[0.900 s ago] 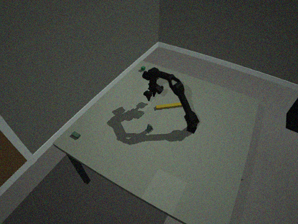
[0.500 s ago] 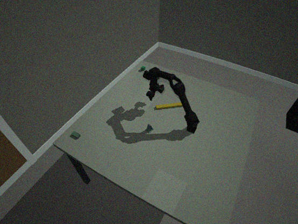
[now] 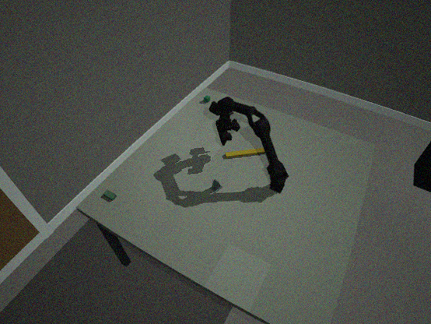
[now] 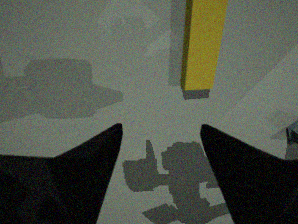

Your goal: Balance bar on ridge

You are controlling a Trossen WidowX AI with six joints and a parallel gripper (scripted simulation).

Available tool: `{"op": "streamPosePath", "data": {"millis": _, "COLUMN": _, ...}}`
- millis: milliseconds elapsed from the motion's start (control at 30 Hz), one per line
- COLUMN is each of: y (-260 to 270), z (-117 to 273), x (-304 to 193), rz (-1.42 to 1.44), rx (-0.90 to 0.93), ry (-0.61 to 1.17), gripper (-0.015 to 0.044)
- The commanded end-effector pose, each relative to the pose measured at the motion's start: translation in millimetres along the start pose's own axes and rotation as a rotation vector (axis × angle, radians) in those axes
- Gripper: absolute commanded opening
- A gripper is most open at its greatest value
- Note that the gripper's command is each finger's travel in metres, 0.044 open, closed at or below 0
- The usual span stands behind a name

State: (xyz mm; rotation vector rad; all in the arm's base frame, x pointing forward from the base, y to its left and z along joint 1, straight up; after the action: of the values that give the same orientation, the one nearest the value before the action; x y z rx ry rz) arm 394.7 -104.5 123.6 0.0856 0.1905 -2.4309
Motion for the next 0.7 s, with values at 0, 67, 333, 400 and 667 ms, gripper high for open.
{"op": "streamPosePath", "data": {"millis": 0, "y": -1.5, "z": 0.5, "x": 4.6, "rz": 0.1, "rx": 0.005, "ry": -0.007, "gripper": 0.0315}}
{"op": "streamPosePath", "data": {"millis": 67, "y": -2.4, "z": 1.1, "x": 6.3, "rz": 0.159, "rx": 0.008, "ry": -0.009, "gripper": 0.0315}}
{"op": "streamPosePath", "data": {"millis": 333, "y": -5.8, "z": 3.5, "x": 13.3, "rz": 0.392, "rx": 0.016, "ry": -0.018, "gripper": 0.0315}}
{"op": "streamPosePath", "data": {"millis": 400, "y": -6.7, "z": 4.0, "x": 15.0, "rz": 0.45, "rx": 0.018, "ry": -0.021, "gripper": 0.0315}}
{"op": "streamPosePath", "data": {"millis": 667, "y": -10.4, "z": 6.0, "x": 22.1, "rz": 0.683, "rx": 0.024, "ry": -0.033, "gripper": 0.0315}}
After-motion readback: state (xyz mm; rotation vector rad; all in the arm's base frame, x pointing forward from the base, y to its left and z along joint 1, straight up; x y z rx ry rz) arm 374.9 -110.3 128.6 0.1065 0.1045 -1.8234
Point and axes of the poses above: the point midway between the two fingers, 35 mm back from their tips, its own z axis back along the fingers, its own y axis across the jaws, x = y × z, the point moved 1 cm from there along z, back along the fingers, and after that the axes turned 2 degrees about z, right-handed, at the moved point
